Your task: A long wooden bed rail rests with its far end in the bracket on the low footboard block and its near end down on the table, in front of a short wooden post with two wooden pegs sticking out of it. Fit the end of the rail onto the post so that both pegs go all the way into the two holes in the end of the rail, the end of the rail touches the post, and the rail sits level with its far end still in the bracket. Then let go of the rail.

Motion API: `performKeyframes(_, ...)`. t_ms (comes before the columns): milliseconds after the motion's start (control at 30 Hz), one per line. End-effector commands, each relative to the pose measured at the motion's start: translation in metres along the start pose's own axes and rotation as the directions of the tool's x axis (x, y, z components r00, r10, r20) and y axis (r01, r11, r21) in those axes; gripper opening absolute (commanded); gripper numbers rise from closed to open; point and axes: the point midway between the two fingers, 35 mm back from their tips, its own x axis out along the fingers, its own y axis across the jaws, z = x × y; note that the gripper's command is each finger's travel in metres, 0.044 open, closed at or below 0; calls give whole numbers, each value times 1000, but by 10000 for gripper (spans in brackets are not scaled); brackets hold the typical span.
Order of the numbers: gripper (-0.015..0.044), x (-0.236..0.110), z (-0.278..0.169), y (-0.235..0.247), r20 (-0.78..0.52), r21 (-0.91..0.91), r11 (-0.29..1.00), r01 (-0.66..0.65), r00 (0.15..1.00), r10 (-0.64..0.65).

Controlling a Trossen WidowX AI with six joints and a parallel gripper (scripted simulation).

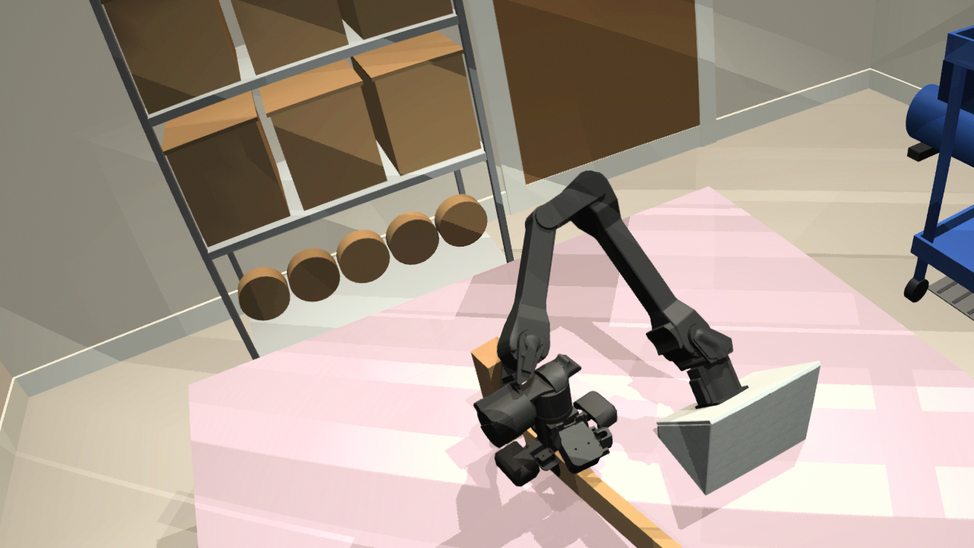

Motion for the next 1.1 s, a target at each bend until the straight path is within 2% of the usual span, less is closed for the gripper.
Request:
performKeyframes(0, 0, -3, 1, -1, 6, 0, 1000, 2, 1000, -2)
performKeyframes(1067, 0, -19, 1, -1, 7, 0, 1000, 2, 1000, -2)
